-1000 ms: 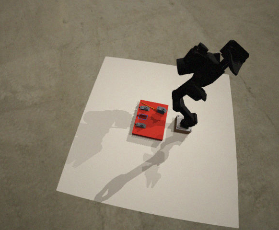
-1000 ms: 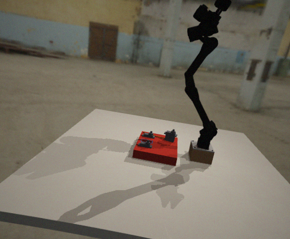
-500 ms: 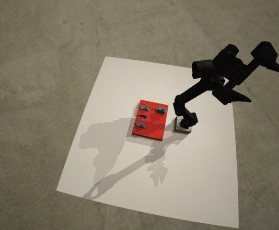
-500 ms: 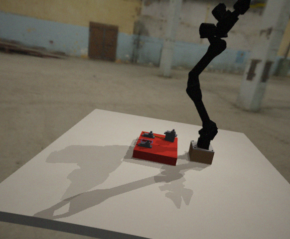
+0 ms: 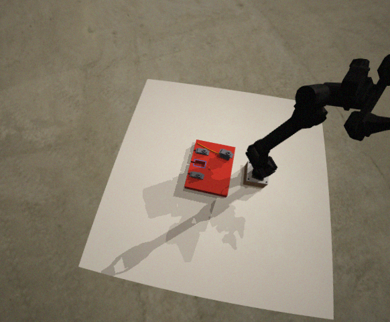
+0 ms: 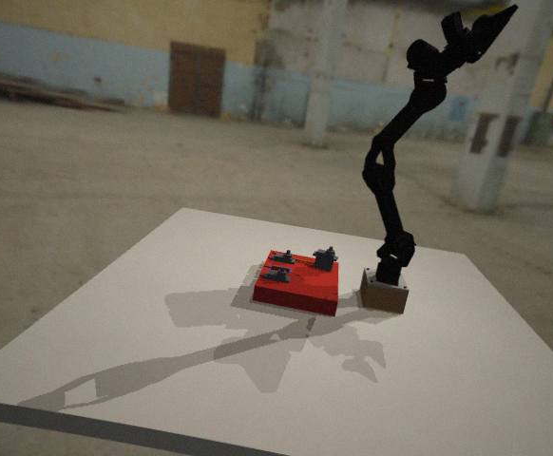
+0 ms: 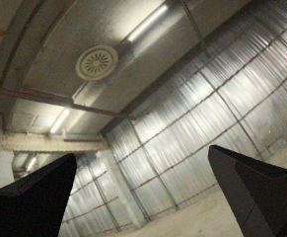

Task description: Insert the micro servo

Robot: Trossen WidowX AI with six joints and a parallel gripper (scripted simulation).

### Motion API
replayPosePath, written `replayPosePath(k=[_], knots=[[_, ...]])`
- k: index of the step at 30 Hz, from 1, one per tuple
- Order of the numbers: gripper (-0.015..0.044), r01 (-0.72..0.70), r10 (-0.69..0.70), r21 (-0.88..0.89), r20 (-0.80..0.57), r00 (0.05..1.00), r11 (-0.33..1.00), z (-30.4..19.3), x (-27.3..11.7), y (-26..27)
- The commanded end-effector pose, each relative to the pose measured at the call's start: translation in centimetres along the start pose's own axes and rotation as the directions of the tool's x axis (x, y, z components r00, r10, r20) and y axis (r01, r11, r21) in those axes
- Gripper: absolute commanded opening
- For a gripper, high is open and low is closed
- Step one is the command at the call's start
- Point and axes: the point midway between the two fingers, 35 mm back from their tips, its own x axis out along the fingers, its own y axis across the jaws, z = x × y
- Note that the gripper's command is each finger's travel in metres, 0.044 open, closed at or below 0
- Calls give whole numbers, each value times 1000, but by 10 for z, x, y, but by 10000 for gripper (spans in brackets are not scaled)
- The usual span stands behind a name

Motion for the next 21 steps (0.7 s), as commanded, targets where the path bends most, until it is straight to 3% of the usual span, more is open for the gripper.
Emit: replayPosePath(k=[1, 21], knots=[[440, -94, 94, -3, -40, 995, 996, -19, -2, 26], [440, -536, 543, 90, -197, 816, 839, -83, -60, 139]])
